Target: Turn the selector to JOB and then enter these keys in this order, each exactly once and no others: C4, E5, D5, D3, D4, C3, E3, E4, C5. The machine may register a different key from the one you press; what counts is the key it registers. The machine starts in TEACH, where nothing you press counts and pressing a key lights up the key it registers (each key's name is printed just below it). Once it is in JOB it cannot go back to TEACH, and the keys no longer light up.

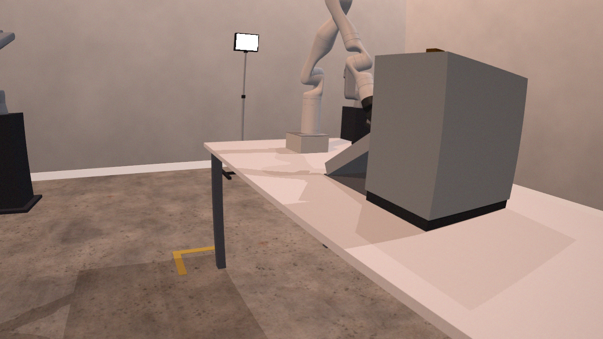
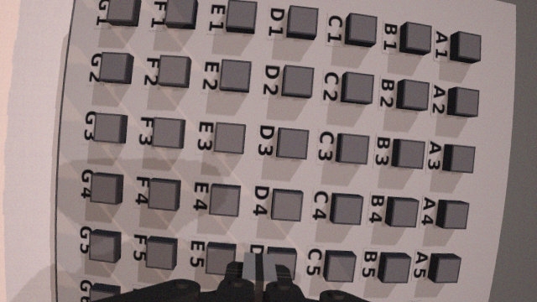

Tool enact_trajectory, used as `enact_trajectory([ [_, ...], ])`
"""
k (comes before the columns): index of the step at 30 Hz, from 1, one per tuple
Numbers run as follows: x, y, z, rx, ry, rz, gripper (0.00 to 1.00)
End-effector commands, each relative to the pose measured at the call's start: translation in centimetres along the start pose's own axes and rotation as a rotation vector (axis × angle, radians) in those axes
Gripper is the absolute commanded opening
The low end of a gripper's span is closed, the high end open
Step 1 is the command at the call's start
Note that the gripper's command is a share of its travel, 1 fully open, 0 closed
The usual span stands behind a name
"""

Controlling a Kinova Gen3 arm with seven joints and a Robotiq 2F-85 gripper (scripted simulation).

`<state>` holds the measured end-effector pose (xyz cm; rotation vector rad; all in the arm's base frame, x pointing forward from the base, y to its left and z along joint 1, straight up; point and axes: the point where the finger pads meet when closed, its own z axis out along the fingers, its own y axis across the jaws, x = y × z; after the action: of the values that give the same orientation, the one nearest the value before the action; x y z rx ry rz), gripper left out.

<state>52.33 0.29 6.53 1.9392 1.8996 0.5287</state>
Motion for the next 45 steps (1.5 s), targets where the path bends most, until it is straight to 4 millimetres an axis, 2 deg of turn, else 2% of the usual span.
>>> enact_trajectory([
  [1, -0.6, 1.5, 0.1, 0.012, -0.004, -0.001, 0.10],
  [10, -0.6, 1.5, 0.3, 0.012, -0.004, -0.001, 0.10],
  [22, -0.7, 1.5, 2.0, 0.012, -0.004, -0.001, 0.10],
  [45, -0.7, 1.5, 2.3, 0.012, -0.004, -0.001, 0.10],
])
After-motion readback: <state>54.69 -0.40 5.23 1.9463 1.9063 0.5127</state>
